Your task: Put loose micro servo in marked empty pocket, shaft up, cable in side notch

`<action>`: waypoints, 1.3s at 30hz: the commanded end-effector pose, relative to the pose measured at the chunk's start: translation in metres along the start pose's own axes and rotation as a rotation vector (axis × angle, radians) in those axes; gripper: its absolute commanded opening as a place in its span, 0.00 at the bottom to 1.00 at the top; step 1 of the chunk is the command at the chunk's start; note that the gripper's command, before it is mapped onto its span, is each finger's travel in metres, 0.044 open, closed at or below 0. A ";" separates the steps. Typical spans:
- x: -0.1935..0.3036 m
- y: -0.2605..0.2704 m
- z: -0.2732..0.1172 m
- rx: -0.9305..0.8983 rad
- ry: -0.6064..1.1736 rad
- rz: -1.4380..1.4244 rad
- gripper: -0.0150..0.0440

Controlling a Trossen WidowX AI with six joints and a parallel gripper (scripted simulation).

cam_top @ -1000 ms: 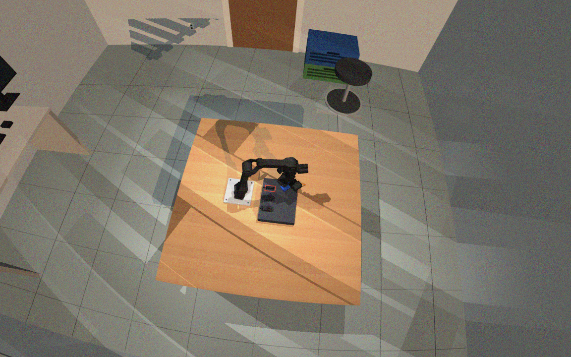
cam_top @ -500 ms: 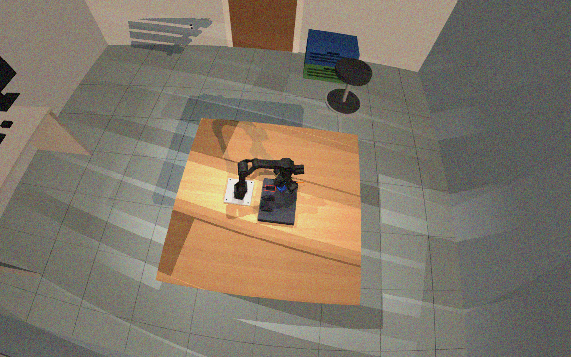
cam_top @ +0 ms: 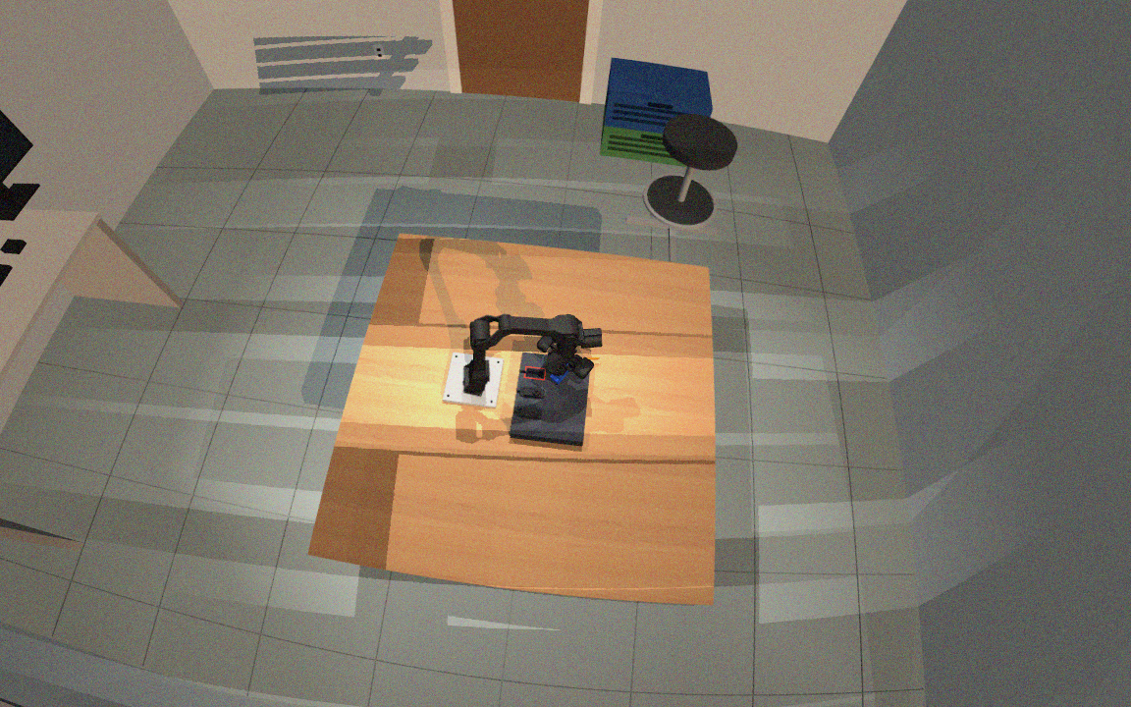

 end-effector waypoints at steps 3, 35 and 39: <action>0.000 0.000 0.000 -0.003 -0.001 -0.229 0.25; 0.000 0.000 0.000 -0.003 -0.003 -1.331 0.25; 0.000 0.000 0.000 -0.003 -0.003 -1.469 0.25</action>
Point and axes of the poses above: the point midway between the two fingers, 35 mm back from their tips, its own z axis out along the fingers, its own y axis across the jaws, x = y × z, the point moved 10 cm from there along -z, back along the fingers, and after that the axes turned 5 degrees about z, right-handed, at the moved point
